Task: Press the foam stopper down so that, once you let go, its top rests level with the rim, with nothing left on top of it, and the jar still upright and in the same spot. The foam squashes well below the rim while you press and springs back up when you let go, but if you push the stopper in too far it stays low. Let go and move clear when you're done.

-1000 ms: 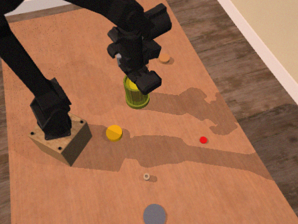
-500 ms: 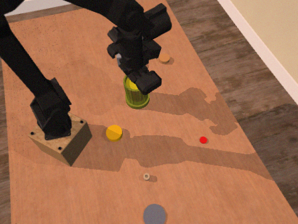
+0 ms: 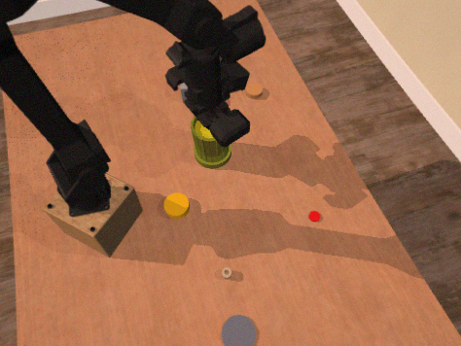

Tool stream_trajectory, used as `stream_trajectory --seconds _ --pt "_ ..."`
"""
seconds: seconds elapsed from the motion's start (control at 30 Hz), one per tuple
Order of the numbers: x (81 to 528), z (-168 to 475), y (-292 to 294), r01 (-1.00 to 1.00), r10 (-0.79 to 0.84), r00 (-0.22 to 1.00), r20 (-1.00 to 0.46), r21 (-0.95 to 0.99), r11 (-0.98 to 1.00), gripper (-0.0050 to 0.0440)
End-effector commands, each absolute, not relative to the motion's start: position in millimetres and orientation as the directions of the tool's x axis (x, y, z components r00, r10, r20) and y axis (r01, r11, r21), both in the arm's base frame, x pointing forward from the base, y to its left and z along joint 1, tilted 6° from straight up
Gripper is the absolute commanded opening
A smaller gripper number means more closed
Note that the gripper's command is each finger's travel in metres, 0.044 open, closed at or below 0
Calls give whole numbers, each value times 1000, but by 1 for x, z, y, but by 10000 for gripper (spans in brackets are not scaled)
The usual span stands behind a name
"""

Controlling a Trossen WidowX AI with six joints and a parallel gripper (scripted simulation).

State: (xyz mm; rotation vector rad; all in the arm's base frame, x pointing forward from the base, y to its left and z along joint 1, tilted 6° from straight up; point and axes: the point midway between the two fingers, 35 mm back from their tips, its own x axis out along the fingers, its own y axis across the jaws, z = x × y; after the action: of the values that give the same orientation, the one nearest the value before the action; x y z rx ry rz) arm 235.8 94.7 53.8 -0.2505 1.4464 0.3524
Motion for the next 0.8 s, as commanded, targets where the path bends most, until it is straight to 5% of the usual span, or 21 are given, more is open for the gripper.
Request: stream_trajectory --seconds 0.0,0.77 --pt "234 52 94 -377 80 84 -993 43 925 0" --pt "233 51 94 -377 81 84 -993 43 925 0"
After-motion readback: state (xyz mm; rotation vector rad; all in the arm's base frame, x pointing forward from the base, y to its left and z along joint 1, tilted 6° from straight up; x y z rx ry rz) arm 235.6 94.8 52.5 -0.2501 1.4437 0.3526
